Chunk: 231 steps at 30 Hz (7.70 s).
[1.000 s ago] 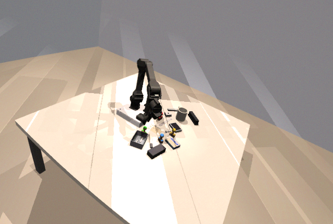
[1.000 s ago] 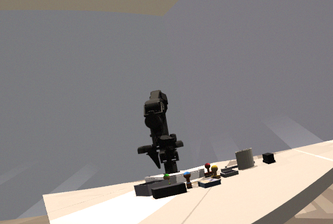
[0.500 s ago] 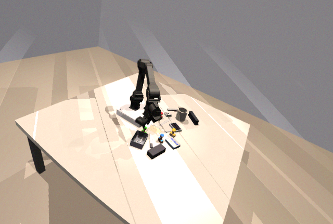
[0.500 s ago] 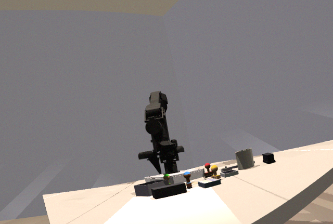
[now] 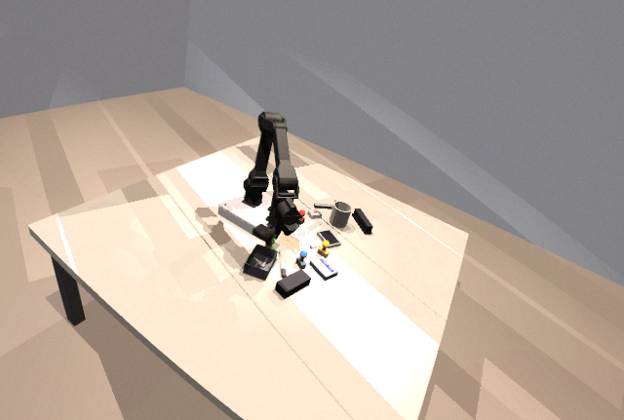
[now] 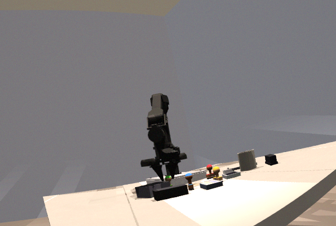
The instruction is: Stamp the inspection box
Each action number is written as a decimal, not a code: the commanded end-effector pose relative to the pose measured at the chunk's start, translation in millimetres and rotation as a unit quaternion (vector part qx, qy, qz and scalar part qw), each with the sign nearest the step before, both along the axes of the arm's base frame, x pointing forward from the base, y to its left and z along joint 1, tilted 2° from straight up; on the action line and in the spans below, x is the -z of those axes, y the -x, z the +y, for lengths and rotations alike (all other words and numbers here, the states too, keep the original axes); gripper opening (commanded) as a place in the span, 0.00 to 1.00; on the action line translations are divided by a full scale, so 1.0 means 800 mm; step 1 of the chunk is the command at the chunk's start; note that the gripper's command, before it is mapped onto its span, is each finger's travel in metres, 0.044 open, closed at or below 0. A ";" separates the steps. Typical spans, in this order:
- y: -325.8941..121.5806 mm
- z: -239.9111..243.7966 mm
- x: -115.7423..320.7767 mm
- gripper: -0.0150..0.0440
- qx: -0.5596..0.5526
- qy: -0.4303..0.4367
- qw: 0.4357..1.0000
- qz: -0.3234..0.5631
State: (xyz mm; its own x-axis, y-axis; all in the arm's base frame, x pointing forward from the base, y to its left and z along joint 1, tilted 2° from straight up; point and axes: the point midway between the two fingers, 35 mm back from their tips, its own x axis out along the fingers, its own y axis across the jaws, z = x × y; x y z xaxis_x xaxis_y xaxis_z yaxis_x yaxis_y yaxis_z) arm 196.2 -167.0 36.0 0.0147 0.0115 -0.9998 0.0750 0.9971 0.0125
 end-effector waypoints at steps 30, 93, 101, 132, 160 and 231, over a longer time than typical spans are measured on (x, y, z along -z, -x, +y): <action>0.003 0.004 0.032 0.62 0.002 -0.003 1.000 0.001; 0.003 0.004 0.032 0.62 0.002 -0.003 1.000 0.001; 0.003 0.004 0.032 0.62 0.002 -0.003 1.000 0.001; 0.003 0.004 0.032 0.62 0.002 -0.003 1.000 0.001; 0.000 0.000 0.020 0.25 0.001 0.009 1.000 -0.005; -0.004 0.001 -0.022 0.25 0.001 0.037 0.999 0.008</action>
State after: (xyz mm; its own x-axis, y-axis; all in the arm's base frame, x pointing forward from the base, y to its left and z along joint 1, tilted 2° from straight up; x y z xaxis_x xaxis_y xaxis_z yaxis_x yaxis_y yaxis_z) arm 199.8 -166.4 52.2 0.0036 -0.0581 -0.9983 0.0727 0.9957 -0.0577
